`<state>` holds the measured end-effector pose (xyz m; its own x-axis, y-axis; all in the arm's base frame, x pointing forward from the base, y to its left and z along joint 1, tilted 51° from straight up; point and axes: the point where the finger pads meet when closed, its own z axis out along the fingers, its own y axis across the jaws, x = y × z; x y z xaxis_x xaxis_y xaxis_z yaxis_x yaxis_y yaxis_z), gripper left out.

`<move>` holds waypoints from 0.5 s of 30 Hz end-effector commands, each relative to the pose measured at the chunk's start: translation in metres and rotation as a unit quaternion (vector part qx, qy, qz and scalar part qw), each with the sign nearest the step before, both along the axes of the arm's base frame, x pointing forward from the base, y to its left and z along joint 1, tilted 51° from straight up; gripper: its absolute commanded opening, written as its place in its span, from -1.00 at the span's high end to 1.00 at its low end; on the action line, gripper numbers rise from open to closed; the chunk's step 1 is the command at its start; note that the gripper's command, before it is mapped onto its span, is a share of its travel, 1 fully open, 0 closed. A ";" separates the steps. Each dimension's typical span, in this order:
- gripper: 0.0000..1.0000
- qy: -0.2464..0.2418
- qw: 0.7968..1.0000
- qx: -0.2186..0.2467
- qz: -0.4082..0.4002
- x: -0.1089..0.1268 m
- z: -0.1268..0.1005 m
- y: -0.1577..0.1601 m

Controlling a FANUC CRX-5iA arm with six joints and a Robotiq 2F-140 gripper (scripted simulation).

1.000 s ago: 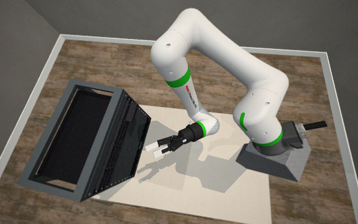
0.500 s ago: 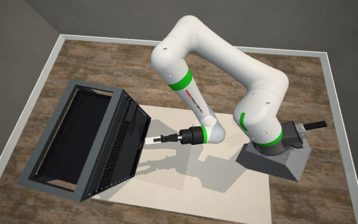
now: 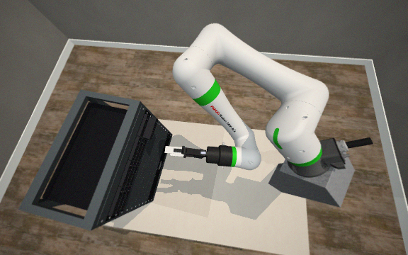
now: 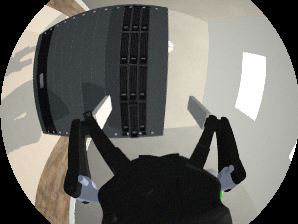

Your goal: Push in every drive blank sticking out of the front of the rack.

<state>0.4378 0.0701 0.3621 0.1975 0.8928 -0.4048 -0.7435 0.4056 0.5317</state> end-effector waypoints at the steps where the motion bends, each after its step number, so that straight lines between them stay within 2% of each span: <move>1: -1.00 0.007 1.000 0.021 -0.013 0.002 -0.001 -0.010; 15: -1.00 0.020 0.997 0.060 -0.041 0.004 -0.006 -0.033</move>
